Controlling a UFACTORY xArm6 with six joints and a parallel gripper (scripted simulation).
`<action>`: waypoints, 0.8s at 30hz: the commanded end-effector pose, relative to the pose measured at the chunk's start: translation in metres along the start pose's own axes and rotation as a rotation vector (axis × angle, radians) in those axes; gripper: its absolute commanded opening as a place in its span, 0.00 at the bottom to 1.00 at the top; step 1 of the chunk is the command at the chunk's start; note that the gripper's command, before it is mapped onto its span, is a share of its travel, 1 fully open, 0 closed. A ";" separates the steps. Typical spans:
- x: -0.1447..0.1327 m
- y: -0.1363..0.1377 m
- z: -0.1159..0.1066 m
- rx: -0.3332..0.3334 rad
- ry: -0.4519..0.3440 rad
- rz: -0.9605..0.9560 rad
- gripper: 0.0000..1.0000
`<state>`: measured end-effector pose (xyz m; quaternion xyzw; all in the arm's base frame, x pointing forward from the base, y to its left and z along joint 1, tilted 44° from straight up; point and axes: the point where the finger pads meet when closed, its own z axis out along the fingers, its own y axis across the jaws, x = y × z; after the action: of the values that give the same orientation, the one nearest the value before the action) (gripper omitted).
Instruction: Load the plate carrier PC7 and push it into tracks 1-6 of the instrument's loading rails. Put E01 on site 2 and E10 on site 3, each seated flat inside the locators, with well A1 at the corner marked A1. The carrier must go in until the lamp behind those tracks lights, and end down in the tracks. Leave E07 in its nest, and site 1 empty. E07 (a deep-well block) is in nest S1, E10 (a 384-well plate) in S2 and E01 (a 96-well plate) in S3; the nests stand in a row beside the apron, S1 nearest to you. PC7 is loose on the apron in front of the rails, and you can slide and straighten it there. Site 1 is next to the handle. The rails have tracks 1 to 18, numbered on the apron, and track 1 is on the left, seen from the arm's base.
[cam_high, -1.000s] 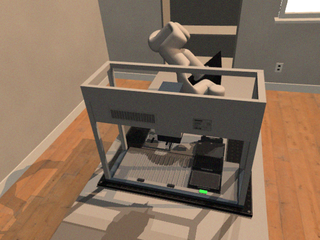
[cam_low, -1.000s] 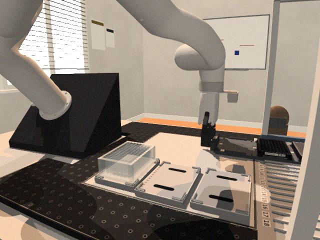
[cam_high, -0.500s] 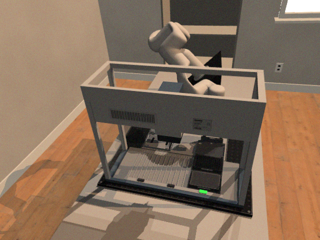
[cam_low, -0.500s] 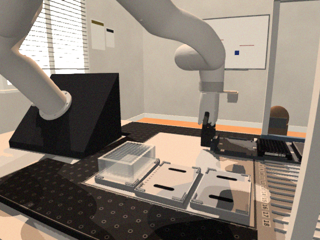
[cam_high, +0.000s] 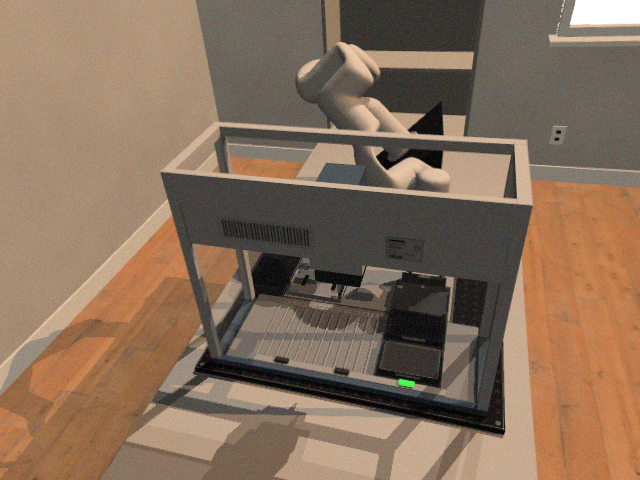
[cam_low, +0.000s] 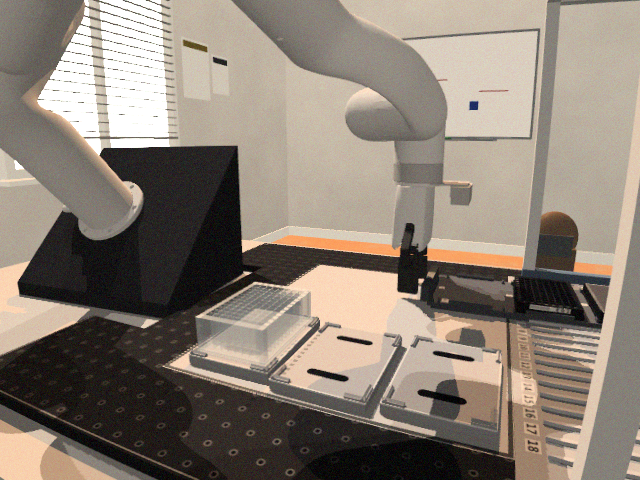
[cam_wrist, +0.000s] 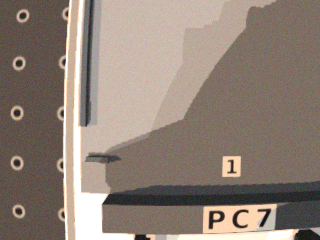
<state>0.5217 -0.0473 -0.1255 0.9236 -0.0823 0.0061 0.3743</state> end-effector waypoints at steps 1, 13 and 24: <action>0.000 0.000 -0.002 0.002 0.004 0.001 0.82; 0.000 0.000 -0.012 0.002 0.004 0.001 0.82; 0.000 0.000 -0.029 0.002 0.004 0.001 0.82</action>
<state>0.5217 -0.0307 -0.1085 0.9237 -0.0823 0.0062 0.3742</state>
